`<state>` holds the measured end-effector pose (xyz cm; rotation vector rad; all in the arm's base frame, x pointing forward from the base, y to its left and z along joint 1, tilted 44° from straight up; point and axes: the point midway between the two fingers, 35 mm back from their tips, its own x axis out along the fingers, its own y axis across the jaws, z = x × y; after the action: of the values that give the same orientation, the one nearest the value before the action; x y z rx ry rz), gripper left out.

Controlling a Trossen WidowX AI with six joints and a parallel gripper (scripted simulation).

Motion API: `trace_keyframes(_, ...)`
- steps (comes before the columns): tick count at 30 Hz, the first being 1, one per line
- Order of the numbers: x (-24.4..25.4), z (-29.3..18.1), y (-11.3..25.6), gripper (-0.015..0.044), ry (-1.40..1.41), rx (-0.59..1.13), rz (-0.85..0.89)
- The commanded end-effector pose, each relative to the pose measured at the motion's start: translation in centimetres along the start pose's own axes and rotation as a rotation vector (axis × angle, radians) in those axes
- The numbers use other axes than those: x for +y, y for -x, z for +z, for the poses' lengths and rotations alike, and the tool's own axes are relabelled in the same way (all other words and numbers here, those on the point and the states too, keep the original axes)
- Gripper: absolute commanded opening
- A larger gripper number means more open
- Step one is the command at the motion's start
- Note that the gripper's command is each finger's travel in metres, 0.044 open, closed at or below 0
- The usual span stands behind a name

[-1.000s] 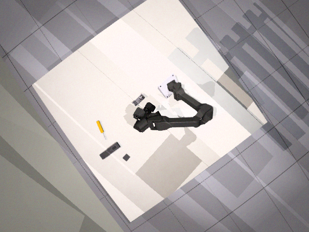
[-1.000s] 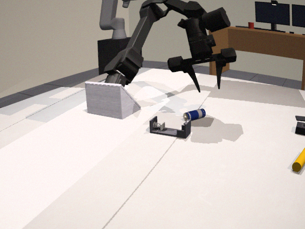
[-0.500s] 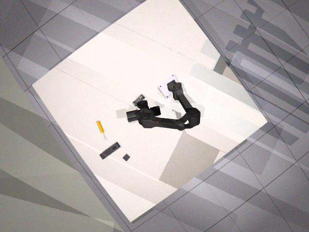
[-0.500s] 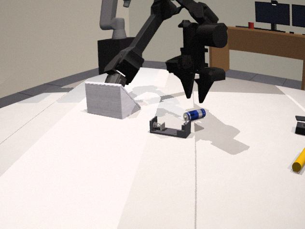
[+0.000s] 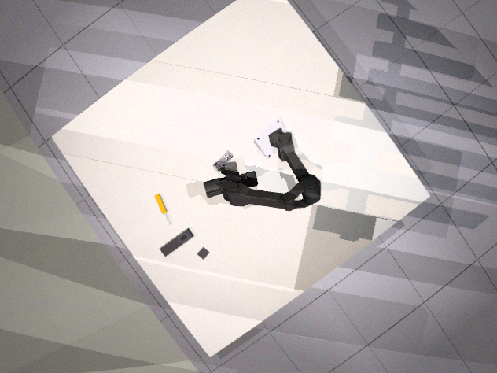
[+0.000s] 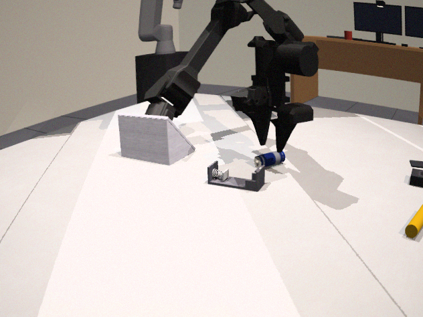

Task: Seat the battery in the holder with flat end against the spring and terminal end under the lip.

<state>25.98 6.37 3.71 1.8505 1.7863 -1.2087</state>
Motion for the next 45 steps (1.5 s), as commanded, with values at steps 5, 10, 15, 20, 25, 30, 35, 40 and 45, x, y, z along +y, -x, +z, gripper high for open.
trace_keyframes(5,-0.1,0.0,-1.4,0.0247,-0.007,0.003,-0.005)
trace_keyframes(10,-0.1,0.0,-2.2,0.0247,-0.007,0.004,-0.005)
trace_keyframes(15,-0.2,0.0,-3.0,0.0247,-0.007,0.005,-0.006)
trace_keyframes(20,-0.2,0.0,-3.2,0.0195,-0.007,0.005,-0.006)
trace_keyframes(25,-0.2,0.0,-3.2,0.0103,-0.007,0.005,-0.006)
trace_keyframes(30,-0.2,0.0,-3.2,0.0085,-0.007,0.005,-0.006)
trace_keyframes(35,-0.1,0.0,-1.2,0.0085,-0.007,0.003,-0.004)
trace_keyframes(40,-0.2,0.1,1.8,0.0085,-0.007,0.003,-0.005)
trace_keyframes(45,0.0,0.4,1.9,0.0085,0.055,0.002,-0.004)
